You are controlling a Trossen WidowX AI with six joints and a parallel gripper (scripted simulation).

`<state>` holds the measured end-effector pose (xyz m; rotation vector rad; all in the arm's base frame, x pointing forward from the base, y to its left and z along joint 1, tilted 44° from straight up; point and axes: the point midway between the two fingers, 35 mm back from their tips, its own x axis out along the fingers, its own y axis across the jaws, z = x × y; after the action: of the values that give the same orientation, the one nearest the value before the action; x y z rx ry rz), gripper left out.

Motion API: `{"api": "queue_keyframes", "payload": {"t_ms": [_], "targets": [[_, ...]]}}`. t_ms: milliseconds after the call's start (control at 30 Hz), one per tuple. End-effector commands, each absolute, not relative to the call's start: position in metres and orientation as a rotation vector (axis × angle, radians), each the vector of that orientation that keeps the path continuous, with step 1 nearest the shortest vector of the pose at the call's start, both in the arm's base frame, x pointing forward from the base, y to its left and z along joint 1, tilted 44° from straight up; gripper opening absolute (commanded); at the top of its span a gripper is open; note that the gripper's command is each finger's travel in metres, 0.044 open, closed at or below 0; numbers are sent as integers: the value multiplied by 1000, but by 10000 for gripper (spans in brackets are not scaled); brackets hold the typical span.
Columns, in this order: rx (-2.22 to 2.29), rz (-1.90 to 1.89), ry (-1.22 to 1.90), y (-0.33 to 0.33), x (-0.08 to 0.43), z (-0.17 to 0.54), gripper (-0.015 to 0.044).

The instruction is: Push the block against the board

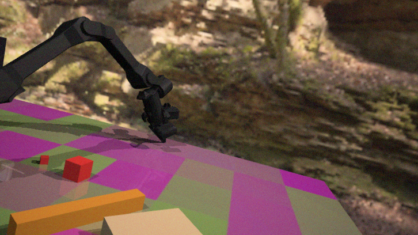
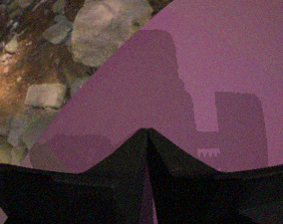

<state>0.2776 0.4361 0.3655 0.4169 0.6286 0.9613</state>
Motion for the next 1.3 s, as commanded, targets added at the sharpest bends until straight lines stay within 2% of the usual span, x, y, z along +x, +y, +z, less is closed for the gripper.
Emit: {"api": "queue_keyframes", "payload": {"t_ms": [0, 767, 1267], "targets": [[402, 886, 666, 412, 304, 344, 0], [511, 421, 996, 251, 413, 201, 0], [705, 74, 1232, 129, 429, 103, 0]]}}
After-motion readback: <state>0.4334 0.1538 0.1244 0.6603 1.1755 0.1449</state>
